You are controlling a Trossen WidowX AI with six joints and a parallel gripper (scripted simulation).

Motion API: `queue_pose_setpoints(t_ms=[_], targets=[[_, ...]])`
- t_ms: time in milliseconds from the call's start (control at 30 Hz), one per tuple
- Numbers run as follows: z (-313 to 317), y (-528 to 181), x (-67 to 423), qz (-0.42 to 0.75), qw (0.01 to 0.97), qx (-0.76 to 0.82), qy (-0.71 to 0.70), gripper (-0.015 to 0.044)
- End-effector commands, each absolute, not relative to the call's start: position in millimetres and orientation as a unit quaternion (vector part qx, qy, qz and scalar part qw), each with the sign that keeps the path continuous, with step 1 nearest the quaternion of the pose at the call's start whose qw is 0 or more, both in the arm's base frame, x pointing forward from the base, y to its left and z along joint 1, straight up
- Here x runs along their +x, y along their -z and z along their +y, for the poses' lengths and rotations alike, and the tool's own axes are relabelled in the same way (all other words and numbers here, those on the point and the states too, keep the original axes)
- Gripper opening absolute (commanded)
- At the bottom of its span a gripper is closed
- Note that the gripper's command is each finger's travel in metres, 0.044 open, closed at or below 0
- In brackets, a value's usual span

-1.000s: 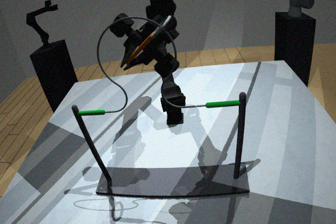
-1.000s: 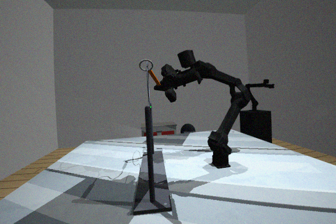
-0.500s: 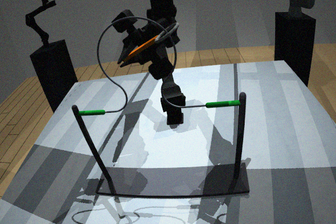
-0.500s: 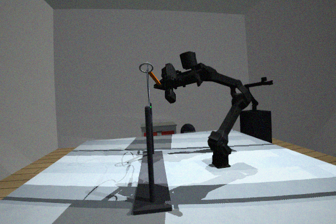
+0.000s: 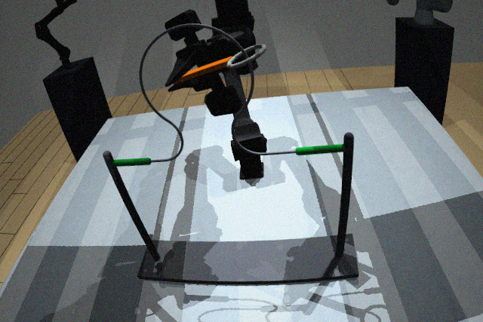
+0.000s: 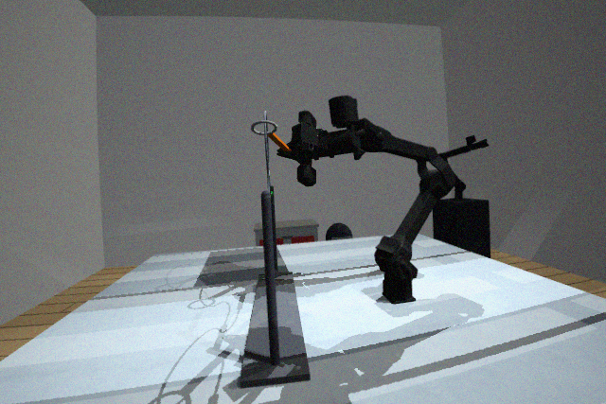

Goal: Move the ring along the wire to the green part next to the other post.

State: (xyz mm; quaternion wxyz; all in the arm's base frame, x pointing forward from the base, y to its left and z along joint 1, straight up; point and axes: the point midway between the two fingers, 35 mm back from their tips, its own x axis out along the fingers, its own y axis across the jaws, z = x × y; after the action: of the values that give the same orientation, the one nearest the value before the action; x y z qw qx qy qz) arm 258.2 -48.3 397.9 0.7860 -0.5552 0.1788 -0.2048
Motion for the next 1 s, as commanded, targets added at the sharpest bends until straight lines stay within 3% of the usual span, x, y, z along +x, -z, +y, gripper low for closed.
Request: queue_pose_setpoints(t_ms=[0, 967], targets=[[-50, -400, 256, 0.173, 0.773, -0.572, 0.212, -0.0150], [-52, -414, 255, 0.140, 0.654, -0.705, 0.236, -0.0150]])
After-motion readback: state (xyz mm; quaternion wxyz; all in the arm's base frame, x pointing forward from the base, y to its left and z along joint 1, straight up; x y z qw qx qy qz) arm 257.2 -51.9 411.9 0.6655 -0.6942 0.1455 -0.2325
